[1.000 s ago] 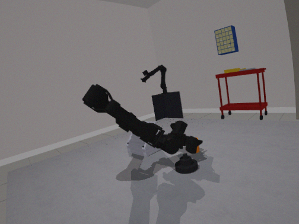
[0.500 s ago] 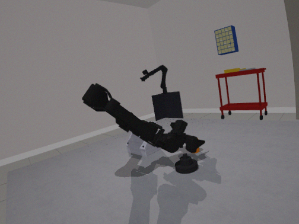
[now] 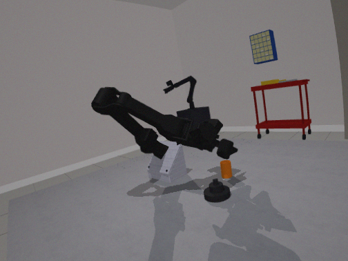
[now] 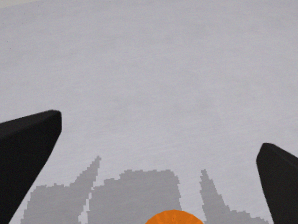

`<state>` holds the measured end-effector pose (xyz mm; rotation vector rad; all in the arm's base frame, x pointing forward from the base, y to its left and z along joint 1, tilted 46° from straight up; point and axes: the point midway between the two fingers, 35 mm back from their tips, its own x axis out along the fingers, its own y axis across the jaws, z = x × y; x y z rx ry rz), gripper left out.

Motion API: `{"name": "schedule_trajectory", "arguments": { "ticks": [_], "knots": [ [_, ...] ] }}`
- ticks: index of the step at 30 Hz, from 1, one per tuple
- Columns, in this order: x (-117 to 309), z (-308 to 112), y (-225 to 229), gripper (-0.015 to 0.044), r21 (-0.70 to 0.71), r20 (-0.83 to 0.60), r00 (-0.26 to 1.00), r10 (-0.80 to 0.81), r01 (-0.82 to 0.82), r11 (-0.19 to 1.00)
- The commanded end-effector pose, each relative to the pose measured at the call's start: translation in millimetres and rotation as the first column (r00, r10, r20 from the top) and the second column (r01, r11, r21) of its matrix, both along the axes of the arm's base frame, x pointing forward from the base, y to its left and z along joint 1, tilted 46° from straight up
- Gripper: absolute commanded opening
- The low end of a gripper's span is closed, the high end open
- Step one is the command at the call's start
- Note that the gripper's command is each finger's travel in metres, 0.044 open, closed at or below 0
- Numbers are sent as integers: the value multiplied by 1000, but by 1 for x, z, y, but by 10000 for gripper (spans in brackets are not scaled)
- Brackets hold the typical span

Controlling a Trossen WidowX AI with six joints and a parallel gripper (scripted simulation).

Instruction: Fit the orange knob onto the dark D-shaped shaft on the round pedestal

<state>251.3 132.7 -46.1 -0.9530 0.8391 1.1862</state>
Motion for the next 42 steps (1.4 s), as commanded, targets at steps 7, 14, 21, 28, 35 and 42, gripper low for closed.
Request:
{"name": "schedule_trajectory", "arguments": {
  "ticks": [7, 14, 21, 28, 35, 42],
  "knots": [
    [-7, -8, 6, 440, -615, -107, 967, -232, 119, 780],
    [-1, 30, 24, 440, -882, 138, 978, -157, 193, 430],
    [-1, 31, 25, 440, -885, 145, 978, -151, 197, 421],
    [-1, 31, 25, 440, -870, 188, 962, -198, 257, 422],
    [-1, 31, 25, 440, -569, 513, 584, -629, 780, 259],
    [-1, 31, 25, 440, -282, 574, 183, -798, 959, 17]
  ]
}}
